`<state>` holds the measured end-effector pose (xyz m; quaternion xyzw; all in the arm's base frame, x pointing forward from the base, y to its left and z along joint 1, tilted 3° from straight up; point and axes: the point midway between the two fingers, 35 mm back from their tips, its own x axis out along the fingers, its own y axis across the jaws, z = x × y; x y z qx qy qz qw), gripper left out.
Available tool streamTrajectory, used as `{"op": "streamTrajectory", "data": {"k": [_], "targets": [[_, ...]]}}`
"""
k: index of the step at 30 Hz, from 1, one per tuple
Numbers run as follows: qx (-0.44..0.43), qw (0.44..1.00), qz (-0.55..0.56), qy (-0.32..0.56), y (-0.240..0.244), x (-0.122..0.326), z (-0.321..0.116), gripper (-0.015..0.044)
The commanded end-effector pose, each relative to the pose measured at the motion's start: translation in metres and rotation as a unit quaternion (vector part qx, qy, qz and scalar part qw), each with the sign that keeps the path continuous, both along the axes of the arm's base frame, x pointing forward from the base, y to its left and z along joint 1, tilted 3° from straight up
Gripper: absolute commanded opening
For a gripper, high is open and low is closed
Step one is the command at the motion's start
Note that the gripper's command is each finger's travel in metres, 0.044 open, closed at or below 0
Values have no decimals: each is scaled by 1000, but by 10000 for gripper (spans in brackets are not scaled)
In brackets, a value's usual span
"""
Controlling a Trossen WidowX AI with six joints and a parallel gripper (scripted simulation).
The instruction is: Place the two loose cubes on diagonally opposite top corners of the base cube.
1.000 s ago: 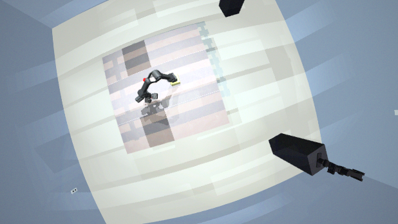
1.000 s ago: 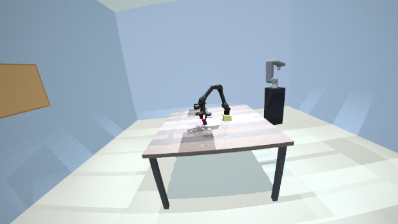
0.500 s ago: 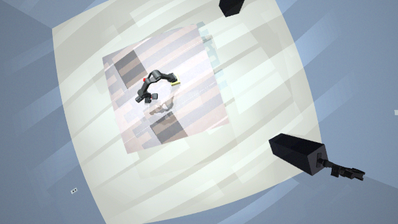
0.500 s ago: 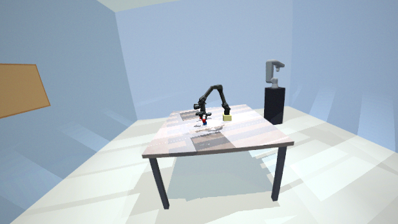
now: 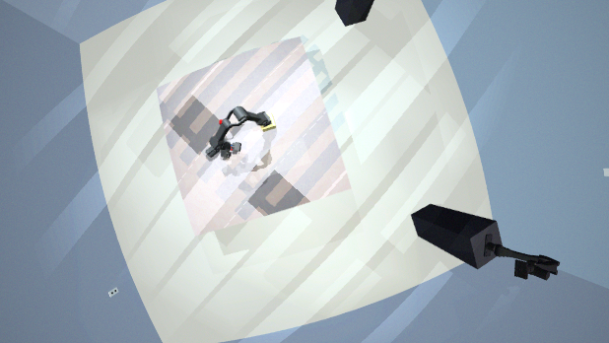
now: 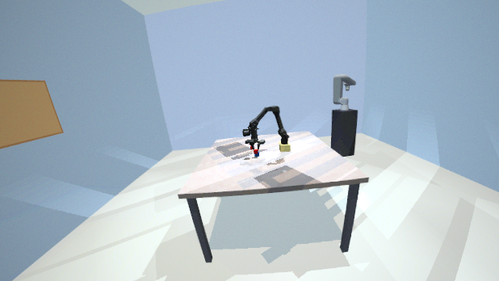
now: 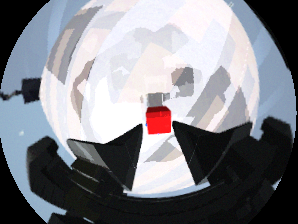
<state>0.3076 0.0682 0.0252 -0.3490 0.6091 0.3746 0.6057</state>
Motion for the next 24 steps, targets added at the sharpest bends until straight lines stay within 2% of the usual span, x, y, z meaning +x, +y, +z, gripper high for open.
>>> {"op": "streamTrajectory", "data": {"k": [1,17,19,24], "targets": [[1,1000,1,-7,0,2,8,205],[1,1000,1,-7,0,2,19,205],[0,1000,-8,-3,-3,3,16,257],[-3,996,-92,-3,-34,12,23,265]]}}
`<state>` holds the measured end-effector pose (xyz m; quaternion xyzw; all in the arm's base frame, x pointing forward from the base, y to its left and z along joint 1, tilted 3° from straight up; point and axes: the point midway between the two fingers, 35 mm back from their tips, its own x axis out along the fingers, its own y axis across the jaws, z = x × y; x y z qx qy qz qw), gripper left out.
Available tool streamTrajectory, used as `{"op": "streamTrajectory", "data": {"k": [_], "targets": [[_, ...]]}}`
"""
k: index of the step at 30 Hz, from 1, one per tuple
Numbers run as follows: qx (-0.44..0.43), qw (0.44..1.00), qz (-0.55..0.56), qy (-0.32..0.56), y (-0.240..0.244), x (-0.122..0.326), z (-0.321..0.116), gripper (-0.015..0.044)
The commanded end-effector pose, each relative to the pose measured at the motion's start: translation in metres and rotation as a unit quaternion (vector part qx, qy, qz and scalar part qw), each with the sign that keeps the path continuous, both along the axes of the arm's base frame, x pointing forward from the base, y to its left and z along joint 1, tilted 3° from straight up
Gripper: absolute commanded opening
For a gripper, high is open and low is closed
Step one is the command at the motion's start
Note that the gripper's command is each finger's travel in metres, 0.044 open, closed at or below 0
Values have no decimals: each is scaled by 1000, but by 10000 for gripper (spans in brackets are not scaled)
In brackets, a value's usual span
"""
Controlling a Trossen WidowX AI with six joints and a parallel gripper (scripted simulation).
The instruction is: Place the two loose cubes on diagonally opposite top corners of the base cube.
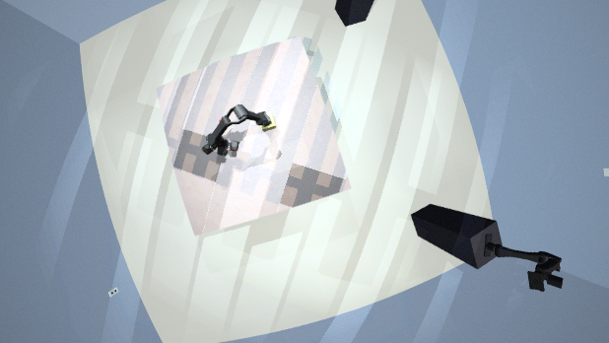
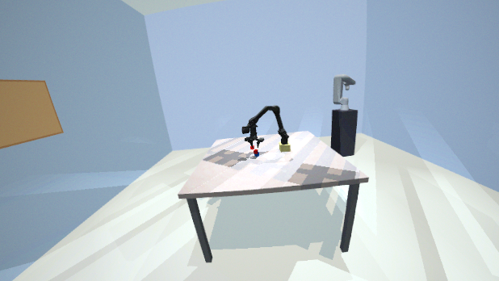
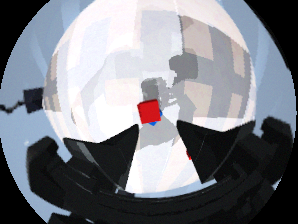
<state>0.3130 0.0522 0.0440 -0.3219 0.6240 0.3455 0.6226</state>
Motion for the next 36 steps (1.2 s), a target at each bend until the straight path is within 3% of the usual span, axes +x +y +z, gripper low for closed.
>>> {"op": "streamTrajectory", "data": {"k": [1,14,27,36], "targets": [[-2,998,-66,-2,-25,8,5,265],[-8,941,-338,3,-113,21,21,265],[-12,802,-597,9,-201,15,35,265],[-13,773,-634,10,-215,12,21,265]]}}
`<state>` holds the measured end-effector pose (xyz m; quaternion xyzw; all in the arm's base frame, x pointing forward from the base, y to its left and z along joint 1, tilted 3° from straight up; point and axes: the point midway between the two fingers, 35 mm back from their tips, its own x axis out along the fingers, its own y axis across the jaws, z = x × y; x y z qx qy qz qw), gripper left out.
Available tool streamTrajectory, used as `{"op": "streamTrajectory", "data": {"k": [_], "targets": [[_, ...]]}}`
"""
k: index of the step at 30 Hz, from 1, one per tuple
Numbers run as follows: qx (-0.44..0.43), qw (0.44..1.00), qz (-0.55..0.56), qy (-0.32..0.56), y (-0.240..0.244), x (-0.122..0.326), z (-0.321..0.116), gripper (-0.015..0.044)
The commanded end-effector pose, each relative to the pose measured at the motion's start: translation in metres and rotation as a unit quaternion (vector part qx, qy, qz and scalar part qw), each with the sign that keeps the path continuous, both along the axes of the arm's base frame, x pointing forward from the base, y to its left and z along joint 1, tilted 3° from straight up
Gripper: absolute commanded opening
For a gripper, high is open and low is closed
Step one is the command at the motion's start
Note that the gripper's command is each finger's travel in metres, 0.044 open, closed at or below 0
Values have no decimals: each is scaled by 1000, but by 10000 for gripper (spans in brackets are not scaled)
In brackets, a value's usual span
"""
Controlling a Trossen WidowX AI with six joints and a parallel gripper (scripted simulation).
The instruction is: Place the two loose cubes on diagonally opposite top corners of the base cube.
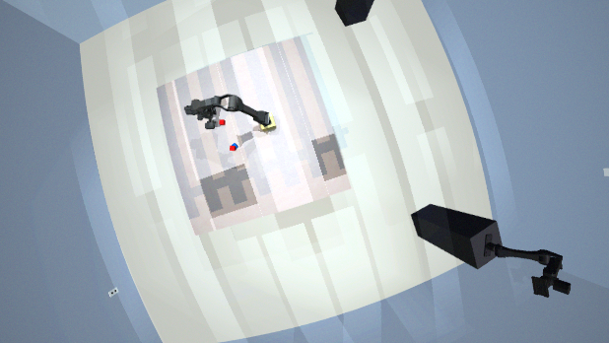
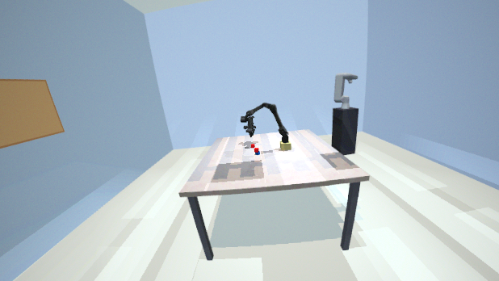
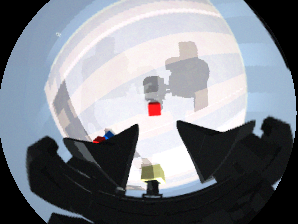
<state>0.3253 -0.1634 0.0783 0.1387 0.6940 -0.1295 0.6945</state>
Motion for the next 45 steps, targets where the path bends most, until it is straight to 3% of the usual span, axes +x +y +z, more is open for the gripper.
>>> {"op": "streamTrajectory", "data": {"k": [1,5,38,44,45], "targets": [[2,1000,-5,5,0,0,-24,265],[2,1000,-5,5,1,-1,-58,265],[2,1000,-5,6,2,-2,-107,265],[2,1000,-5,6,2,-2,-107,107],[2,1000,-5,6,2,-2,-107,105]]}}
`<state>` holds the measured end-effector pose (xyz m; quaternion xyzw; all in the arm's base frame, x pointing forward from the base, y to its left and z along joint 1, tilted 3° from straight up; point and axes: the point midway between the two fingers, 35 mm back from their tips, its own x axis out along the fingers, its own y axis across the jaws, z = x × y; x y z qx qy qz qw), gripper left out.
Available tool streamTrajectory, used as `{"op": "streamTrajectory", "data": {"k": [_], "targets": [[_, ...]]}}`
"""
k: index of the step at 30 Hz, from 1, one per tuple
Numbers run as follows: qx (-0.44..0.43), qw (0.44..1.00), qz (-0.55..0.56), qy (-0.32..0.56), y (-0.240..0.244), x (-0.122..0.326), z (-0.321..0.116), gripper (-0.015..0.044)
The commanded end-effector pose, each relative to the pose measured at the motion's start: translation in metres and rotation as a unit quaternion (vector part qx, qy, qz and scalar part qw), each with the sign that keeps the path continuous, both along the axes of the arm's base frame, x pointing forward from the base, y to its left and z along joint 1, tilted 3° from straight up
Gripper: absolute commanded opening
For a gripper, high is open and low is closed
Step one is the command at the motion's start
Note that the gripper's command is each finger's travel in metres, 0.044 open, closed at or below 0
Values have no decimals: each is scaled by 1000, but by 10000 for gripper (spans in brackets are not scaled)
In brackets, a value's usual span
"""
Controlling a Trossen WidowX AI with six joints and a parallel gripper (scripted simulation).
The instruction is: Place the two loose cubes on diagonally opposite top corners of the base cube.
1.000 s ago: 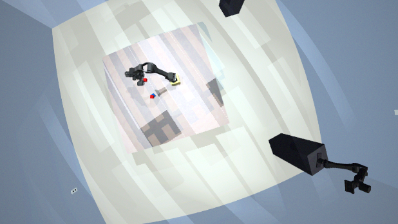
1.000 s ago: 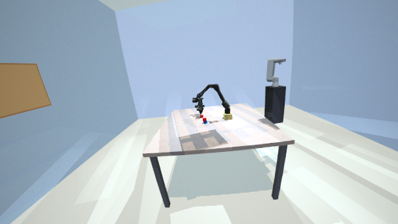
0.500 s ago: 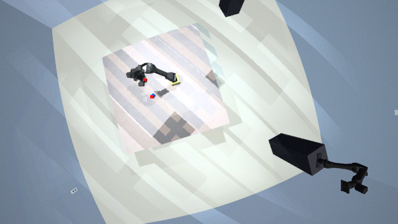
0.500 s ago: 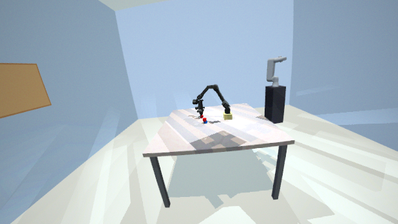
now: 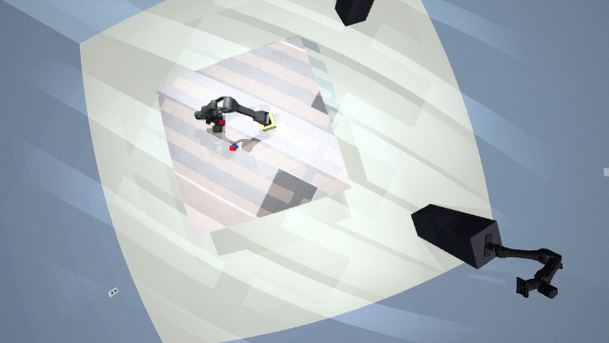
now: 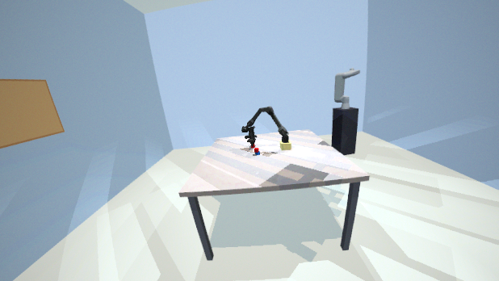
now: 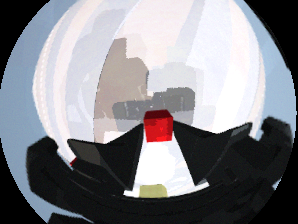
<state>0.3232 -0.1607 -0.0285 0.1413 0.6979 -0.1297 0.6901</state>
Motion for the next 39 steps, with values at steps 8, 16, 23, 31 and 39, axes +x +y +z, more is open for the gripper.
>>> {"op": "streamTrajectory", "data": {"k": [8,16,23,31,39], "targets": [[-1,1000,-2,0,-1,2,13,105],[-1,1000,-2,0,-3,5,38,105],[-1,1000,-2,0,-3,5,60,105],[-1,1000,-2,0,-3,4,85,105],[-1,1000,-2,0,-2,2,109,105]]}}
